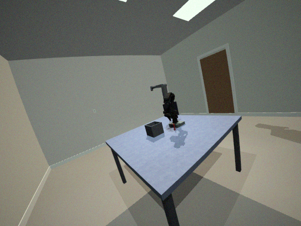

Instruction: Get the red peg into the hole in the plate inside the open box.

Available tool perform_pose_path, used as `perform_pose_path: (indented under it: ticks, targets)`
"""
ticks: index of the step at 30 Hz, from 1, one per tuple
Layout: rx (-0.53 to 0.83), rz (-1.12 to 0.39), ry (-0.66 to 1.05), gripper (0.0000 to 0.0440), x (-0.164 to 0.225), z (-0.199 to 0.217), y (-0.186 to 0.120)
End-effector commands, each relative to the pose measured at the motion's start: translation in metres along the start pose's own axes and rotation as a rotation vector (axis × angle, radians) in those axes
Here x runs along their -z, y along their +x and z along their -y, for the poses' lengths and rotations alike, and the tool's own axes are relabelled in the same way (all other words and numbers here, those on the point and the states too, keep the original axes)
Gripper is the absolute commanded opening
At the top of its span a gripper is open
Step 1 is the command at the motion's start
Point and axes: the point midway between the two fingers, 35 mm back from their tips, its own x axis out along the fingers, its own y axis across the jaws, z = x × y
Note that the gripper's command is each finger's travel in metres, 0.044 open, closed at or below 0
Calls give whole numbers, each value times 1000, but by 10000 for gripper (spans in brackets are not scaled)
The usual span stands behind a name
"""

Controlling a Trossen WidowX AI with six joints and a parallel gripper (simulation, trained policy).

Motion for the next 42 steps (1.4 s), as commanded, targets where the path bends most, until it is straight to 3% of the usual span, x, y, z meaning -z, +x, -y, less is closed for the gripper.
perform_pose_path:
  ticks: [1, 27, 31, 42]
  targets:
    - [50, 10, -26, 440, -1, 7, 10]
    - [151, 72, -66, 427, -25, 27, 90]
    - [145, 74, -73, 352, -26, 25, 99]
    - [126, 63, -130, 66, -21, 13, 109]
